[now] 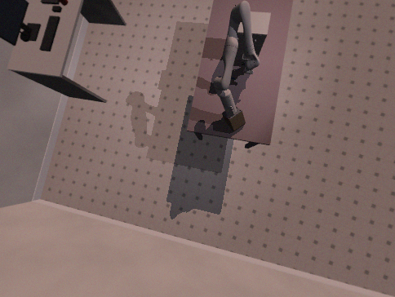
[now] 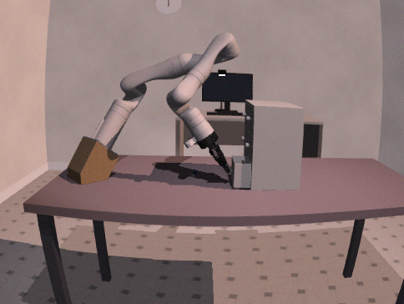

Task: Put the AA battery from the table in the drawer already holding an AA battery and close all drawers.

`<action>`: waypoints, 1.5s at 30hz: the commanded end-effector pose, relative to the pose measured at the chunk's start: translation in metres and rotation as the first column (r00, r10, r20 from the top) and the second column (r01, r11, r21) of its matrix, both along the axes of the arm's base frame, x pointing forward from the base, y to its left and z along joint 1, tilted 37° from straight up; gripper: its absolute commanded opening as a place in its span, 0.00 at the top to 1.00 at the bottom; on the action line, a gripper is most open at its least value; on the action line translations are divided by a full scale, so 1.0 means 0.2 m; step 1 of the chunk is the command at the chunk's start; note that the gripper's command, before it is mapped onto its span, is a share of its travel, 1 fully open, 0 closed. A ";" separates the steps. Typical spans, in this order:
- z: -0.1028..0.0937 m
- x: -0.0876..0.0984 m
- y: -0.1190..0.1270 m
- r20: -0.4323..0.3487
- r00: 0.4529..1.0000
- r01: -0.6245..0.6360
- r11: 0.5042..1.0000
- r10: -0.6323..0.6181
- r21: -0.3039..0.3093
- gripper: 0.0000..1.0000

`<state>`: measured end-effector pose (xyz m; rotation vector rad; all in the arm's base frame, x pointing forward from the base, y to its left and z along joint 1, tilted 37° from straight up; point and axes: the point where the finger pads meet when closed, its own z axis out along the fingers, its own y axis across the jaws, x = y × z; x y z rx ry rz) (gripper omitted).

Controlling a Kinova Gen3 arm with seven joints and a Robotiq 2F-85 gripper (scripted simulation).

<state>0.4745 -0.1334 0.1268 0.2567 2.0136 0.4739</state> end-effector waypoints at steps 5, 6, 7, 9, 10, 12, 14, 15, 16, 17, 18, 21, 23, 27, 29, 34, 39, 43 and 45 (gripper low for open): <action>-0.02 -0.02 0.00 -0.005 1.000 0.003 1.000 -0.003 0.003 0.87; -0.02 -0.02 0.00 -0.005 1.000 0.003 1.000 -0.003 0.003 0.87; -0.02 -0.03 0.00 -0.005 1.000 0.003 1.000 -0.003 0.003 0.87; -0.02 -0.03 0.00 -0.005 1.000 0.003 1.000 -0.003 0.003 0.87; -0.02 -0.03 0.00 -0.005 1.000 0.003 1.000 -0.003 0.003 0.87; -0.02 -0.03 0.00 -0.005 1.000 0.003 1.000 -0.003 0.003 0.87; -0.02 -0.03 0.00 -0.005 1.000 0.003 1.000 -0.003 0.003 0.87; -0.02 -0.03 0.00 -0.005 1.000 0.003 1.000 -0.003 0.003 0.87; -0.02 -0.03 0.00 -0.005 1.000 0.003 1.000 -0.003 0.003 0.87; -0.02 -0.03 0.00 -0.005 1.000 0.003 1.000 -0.003 0.003 0.87; -0.02 -0.03 0.00 -0.005 1.000 0.003 1.000 -0.003 0.003 0.87; -0.02 -0.03 0.00 -0.005 1.000 0.003 1.000 -0.003 0.003 0.87; -0.02 -0.03 0.00 -0.005 1.000 0.003 1.000 -0.003 0.003 0.87; -0.02 -0.03 0.00 -0.005 1.000 0.003 1.000 -0.003 0.003 0.87; -0.02 -0.03 0.00 -0.005 1.000 0.003 1.000 -0.003 0.003 0.87; -0.02 -0.03 0.00 -0.005 1.000 0.003 1.000 -0.003 0.003 0.83; -0.02 -0.03 0.00 -0.005 1.000 0.003 1.000 -0.003 0.003 0.71; -0.02 -0.03 0.00 -0.005 1.000 0.003 1.000 -0.003 0.003 0.67; -0.02 -0.03 0.00 -0.005 1.000 0.003 1.000 -0.003 0.003 0.67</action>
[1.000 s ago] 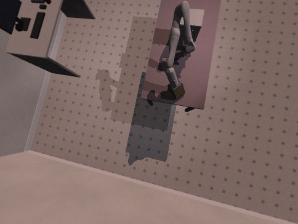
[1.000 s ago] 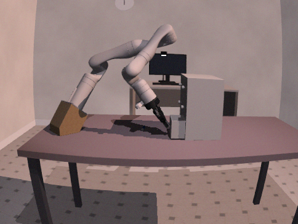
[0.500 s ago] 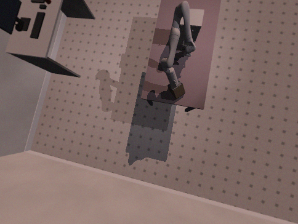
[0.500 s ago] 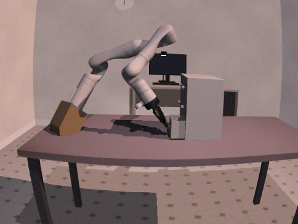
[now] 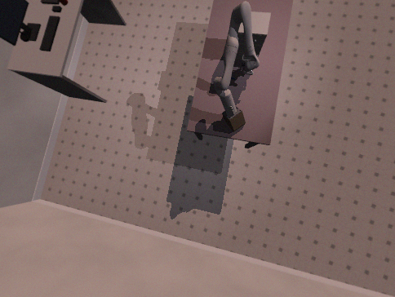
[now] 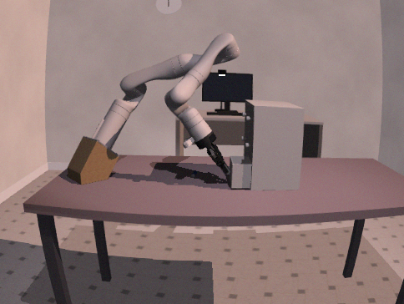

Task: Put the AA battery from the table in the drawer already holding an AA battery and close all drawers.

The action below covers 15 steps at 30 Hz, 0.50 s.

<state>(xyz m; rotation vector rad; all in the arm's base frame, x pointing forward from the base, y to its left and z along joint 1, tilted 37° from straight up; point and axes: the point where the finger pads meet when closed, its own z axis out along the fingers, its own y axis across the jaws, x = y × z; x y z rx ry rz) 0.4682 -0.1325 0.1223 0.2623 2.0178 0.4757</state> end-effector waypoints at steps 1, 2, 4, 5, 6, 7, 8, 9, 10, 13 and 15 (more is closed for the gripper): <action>0.00 0.00 0.00 0.001 1.000 0.001 1.000 -0.001 -0.001 0.67; 0.00 0.00 0.00 0.001 1.000 0.001 1.000 -0.001 -0.001 0.67; 0.00 0.00 0.00 0.001 1.000 0.001 1.000 -0.001 -0.001 0.67; 0.00 0.00 0.00 0.001 1.000 0.001 1.000 -0.001 -0.001 0.67; 0.00 -0.01 0.00 0.001 1.000 0.001 1.000 -0.001 -0.001 0.67; -0.01 -0.02 0.00 0.001 1.000 0.001 1.000 -0.001 -0.001 0.67; -0.01 -0.03 0.00 0.001 1.000 0.001 1.000 -0.001 -0.001 0.67; -0.02 -0.04 0.01 0.001 1.000 0.001 1.000 -0.001 -0.001 0.67; -0.03 -0.06 0.01 0.001 1.000 0.001 1.000 -0.001 -0.001 0.67; -0.06 -0.13 0.02 0.001 1.000 0.001 1.000 -0.001 -0.001 0.67; -0.07 -0.15 0.03 0.001 1.000 0.001 1.000 -0.001 -0.001 0.67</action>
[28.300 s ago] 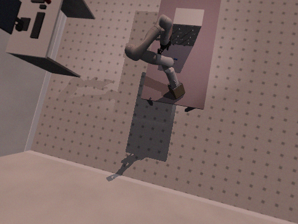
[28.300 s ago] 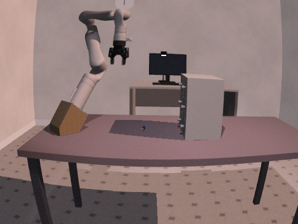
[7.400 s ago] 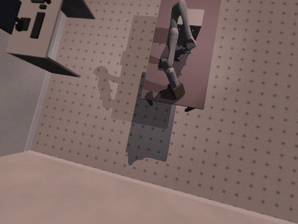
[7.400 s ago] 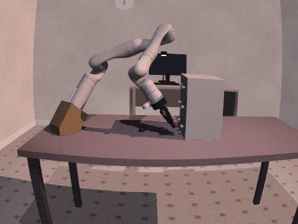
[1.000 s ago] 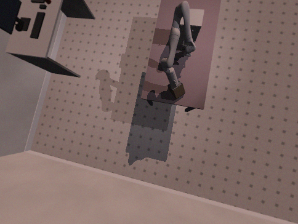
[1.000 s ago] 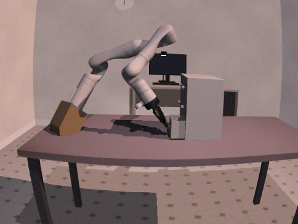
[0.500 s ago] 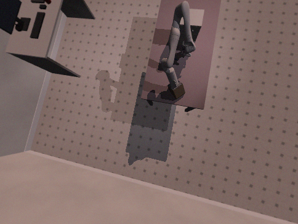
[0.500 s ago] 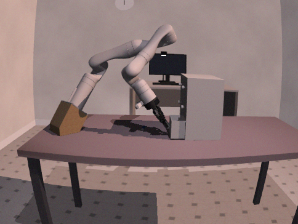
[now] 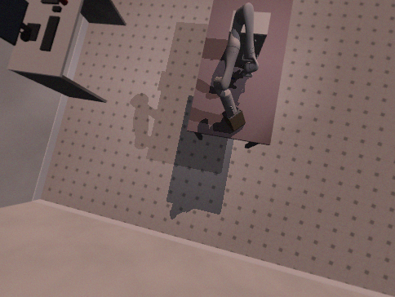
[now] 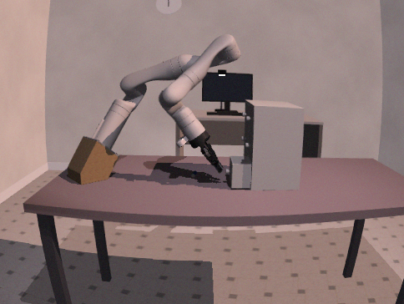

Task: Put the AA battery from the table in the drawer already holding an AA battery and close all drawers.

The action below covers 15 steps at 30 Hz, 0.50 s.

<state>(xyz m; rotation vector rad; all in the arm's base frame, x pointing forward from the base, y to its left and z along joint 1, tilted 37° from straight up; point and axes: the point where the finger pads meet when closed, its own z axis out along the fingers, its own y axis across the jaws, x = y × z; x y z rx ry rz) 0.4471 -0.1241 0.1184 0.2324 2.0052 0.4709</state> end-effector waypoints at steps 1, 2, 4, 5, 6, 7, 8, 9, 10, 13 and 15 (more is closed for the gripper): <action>-0.05 -0.04 -0.01 -0.019 1.000 0.016 1.000 -0.016 0.014 0.67; -0.06 -0.06 -0.01 -0.019 1.000 0.016 1.000 -0.016 0.014 0.67; -0.07 -0.09 0.00 -0.019 1.000 0.016 1.000 -0.016 0.014 0.67; -0.08 -0.10 0.00 -0.019 1.000 0.016 1.000 -0.016 0.014 0.67; -0.08 -0.11 0.00 -0.019 1.000 0.016 1.000 -0.016 0.014 0.67; -0.08 -0.12 0.00 -0.019 1.000 0.016 1.000 -0.016 0.014 0.67; -0.08 -0.12 0.00 -0.019 1.000 0.016 1.000 -0.016 0.014 0.67; -0.08 -0.12 0.00 -0.019 1.000 0.016 1.000 -0.016 0.014 0.67; -0.08 -0.12 0.00 -0.019 1.000 0.016 1.000 -0.016 0.014 0.67; -0.08 -0.12 0.00 -0.019 1.000 0.016 1.000 -0.016 0.014 0.67; -0.08 -0.13 0.00 -0.019 1.000 0.016 1.000 -0.016 0.014 0.67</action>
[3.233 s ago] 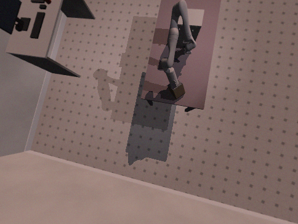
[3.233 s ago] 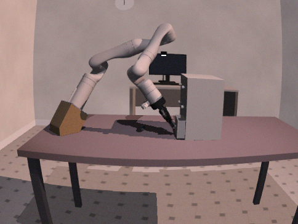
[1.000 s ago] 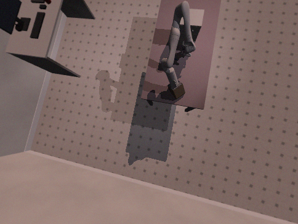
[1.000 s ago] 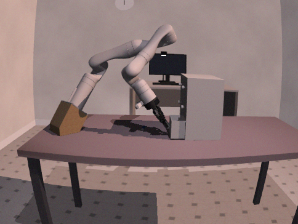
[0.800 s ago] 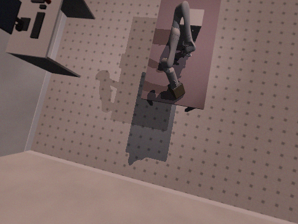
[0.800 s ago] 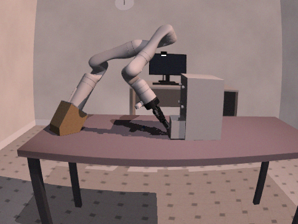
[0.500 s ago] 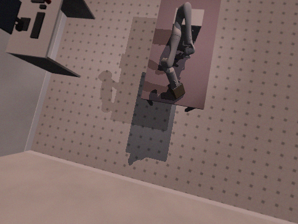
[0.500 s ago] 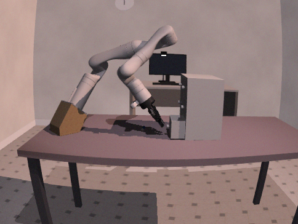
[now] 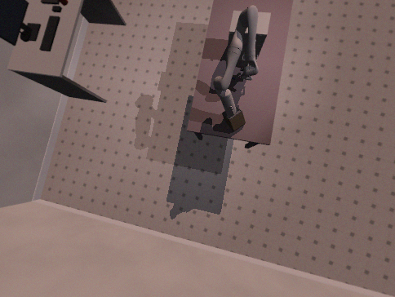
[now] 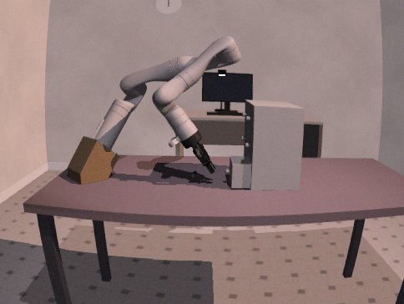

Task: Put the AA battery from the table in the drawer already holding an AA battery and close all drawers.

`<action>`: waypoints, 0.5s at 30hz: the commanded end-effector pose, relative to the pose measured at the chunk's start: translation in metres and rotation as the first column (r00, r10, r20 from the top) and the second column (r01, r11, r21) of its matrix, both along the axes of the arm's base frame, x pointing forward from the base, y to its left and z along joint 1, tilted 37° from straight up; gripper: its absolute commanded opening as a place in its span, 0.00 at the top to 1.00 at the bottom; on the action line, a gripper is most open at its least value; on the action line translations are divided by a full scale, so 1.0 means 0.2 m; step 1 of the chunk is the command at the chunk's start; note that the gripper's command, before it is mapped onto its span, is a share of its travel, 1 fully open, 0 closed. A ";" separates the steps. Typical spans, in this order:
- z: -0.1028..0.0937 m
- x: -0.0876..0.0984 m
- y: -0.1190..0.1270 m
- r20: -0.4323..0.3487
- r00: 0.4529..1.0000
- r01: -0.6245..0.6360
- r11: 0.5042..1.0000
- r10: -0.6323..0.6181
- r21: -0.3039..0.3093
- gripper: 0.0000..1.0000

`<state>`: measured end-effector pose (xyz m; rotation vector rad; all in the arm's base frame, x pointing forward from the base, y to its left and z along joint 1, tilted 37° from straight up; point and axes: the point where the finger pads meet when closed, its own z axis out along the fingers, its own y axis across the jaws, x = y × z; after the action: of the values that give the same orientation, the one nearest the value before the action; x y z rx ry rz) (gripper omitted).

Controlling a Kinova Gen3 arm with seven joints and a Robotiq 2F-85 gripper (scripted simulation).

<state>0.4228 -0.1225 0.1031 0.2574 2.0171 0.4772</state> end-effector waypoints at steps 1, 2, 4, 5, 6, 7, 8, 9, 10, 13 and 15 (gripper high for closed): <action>0.00 -0.02 -0.01 -0.001 1.000 0.005 1.000 -0.005 0.000 0.67; 0.00 -0.02 -0.01 -0.001 1.000 0.005 1.000 -0.005 0.000 0.67; 0.01 -0.02 -0.01 -0.001 1.000 0.005 1.000 -0.005 0.000 0.67; 0.01 -0.03 -0.02 -0.001 1.000 0.005 1.000 -0.005 0.000 0.67; 0.02 -0.04 -0.02 -0.001 1.000 0.005 1.000 -0.005 0.000 0.67; 0.03 -0.06 -0.02 -0.001 1.000 0.005 1.000 -0.005 0.000 0.67; 0.03 -0.07 -0.03 -0.001 1.000 0.005 1.000 -0.005 0.000 0.67; 0.04 -0.09 -0.03 -0.001 1.000 0.005 1.000 -0.005 0.000 0.67; 0.05 -0.10 -0.04 -0.001 1.000 0.005 1.000 -0.005 0.000 0.67; 0.07 -0.15 -0.05 0.000 1.000 -0.001 1.000 0.001 -0.001 0.67; 0.09 -0.18 -0.05 0.001 1.000 -0.008 1.000 0.008 0.001 0.67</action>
<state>0.3926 -0.1233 0.1159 0.2372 2.0251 0.4997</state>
